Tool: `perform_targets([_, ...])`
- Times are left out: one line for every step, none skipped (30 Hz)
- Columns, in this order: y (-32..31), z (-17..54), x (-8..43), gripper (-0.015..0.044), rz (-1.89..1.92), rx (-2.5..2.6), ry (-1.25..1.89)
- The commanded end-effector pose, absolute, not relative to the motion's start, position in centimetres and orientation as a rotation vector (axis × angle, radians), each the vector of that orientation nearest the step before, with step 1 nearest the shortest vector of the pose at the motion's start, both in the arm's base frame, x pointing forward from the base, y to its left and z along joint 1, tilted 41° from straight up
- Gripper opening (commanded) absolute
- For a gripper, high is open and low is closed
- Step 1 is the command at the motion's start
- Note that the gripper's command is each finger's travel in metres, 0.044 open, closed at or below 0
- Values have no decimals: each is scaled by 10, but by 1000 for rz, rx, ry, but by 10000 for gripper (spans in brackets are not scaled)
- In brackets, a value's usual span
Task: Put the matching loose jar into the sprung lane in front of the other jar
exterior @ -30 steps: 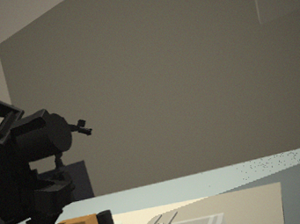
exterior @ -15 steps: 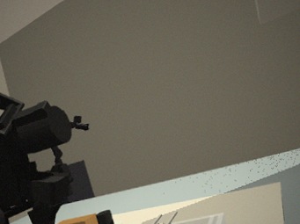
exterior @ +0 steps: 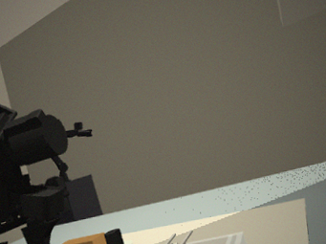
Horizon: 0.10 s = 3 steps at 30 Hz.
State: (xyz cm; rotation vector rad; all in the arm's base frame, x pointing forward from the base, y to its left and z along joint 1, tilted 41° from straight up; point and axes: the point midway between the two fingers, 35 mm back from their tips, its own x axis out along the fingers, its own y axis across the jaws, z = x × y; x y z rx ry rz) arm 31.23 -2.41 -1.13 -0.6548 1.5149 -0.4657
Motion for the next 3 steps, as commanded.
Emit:
perform_targets([-24,-8,299,306,-467,-644,1507])
perform_targets([-25,-8,296,306,-467,-644,1508])
perform_targets([-25,-8,293,306,-467,-644,1508])
